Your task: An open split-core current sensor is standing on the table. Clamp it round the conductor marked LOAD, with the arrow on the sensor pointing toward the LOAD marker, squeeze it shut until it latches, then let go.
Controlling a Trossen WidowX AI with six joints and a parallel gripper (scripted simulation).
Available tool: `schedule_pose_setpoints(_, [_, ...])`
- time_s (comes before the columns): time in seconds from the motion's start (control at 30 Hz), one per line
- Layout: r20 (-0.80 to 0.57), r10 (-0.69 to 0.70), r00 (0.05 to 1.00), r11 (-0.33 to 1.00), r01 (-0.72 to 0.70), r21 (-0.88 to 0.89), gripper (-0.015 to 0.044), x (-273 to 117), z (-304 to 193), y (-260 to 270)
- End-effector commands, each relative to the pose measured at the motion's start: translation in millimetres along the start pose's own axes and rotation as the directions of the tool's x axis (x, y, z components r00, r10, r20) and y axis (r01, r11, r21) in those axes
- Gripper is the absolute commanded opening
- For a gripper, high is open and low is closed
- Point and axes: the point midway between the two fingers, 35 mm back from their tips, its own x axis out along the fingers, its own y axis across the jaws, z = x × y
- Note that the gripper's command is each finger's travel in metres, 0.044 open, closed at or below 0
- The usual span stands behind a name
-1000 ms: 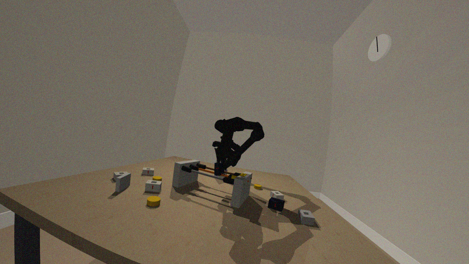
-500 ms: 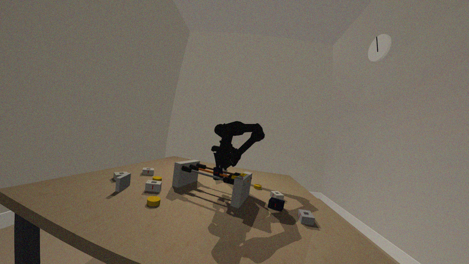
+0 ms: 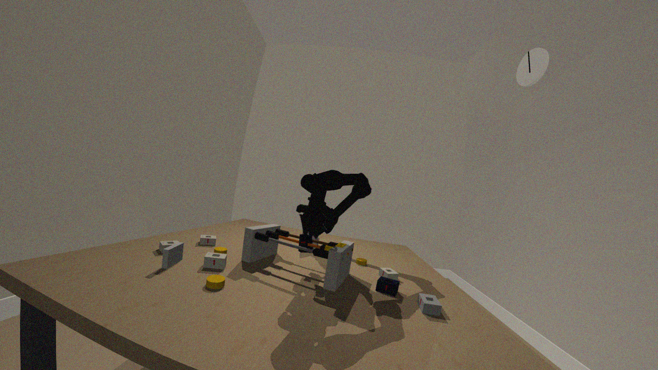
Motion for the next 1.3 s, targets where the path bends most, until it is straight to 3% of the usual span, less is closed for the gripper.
schedule_pose_setpoints(0.0, [-0.002,-0.001,1.0,1.0,0.001,-0.002,0.0,-0.7,-0.4,-0.3])
schedule_pose_setpoints(1.0, [-0.002,0.001,1.0,1.0,-0.001,-0.002,0.0,-0.6,-0.4,-0.4])
schedule_pose_setpoints(1.27, [-0.005,0.075,0.997,0.997,-0.075,0.001,0.0,1.2,-0.5,-5.6])
